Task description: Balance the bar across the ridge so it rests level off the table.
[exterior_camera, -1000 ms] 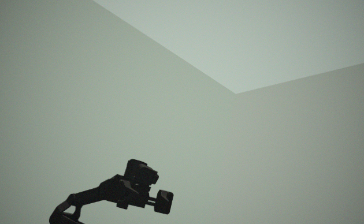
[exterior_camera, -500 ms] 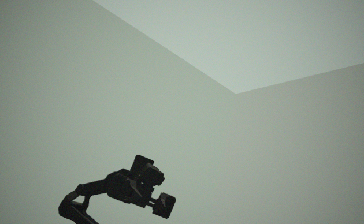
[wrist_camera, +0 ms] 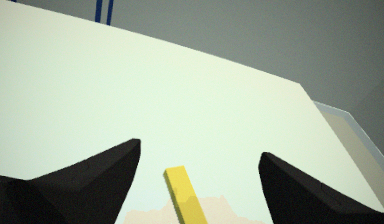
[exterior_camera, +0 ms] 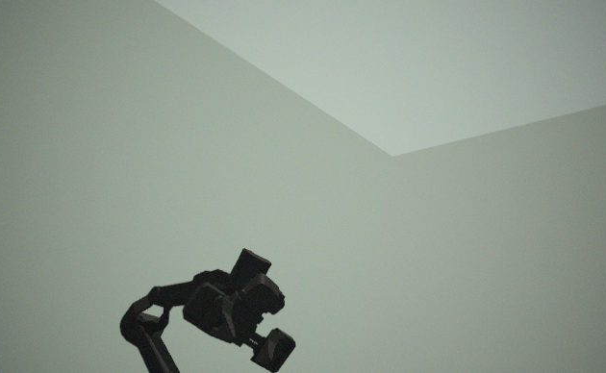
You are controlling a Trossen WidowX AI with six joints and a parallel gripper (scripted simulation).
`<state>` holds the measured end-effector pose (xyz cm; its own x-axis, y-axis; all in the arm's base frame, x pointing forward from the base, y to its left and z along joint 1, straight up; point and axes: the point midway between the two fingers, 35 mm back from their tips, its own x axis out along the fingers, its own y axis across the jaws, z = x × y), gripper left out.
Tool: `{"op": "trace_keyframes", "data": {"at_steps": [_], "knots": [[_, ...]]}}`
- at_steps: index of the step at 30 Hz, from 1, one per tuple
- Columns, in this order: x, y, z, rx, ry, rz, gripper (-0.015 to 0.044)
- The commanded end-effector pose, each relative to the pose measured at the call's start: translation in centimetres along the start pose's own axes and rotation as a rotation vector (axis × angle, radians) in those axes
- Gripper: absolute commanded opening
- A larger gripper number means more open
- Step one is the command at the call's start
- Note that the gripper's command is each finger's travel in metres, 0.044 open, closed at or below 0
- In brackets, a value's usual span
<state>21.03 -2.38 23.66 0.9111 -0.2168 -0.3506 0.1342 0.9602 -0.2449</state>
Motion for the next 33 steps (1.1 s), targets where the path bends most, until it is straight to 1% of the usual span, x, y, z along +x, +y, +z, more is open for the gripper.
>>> {"op": "trace_keyframes", "data": {"at_steps": [1, 33], "knots": [[0.5, -0.1, -0.1, -0.038, 0.051, 0.002, 0.0315], [5.4, -1.5, -2.7, -0.249, 0.515, 0.095, 0.0315]]}}
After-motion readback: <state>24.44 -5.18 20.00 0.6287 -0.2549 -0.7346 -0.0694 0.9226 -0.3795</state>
